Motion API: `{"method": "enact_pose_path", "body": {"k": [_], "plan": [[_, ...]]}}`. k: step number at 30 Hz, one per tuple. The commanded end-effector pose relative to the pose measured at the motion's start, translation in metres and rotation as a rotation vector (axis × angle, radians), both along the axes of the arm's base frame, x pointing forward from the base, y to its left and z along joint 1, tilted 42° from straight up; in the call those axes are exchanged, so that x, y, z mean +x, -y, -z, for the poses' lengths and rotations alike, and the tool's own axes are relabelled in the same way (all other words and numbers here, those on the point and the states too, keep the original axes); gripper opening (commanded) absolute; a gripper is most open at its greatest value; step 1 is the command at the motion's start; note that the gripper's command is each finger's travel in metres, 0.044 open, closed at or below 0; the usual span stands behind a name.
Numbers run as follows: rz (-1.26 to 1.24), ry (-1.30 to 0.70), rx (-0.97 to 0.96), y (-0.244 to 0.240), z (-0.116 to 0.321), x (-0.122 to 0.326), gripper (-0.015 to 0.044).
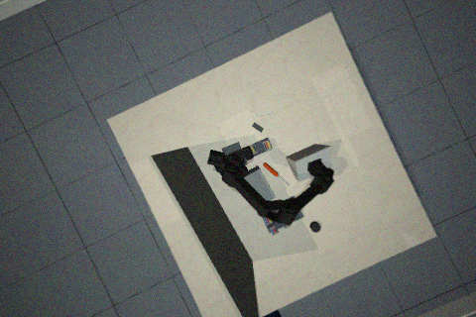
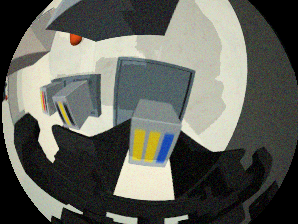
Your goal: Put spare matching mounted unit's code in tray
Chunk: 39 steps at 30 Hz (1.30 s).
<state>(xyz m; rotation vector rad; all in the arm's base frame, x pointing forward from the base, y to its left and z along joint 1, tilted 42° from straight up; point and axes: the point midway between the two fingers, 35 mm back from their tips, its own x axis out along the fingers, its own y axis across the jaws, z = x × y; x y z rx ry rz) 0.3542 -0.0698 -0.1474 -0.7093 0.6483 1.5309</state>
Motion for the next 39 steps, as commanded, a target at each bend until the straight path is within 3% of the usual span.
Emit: {"method": "enact_pose_path", "body": {"k": [1, 17, 33, 36, 39], "plan": [[0.003, -0.005, 0.006, -0.006, 0.004, -0.002, 0.0000], [0.002, -0.006, 0.009, -0.015, 0.013, -0.006, 0.0000], [-0.001, -0.001, 0.003, -0.012, 0.011, -0.004, 0.0420], [-0.001, -0.001, 0.003, -0.010, 0.009, -0.003, 0.0440], [0.001, -0.003, 0.000, 0.018, -0.021, 0.001, 0.0440]]}}
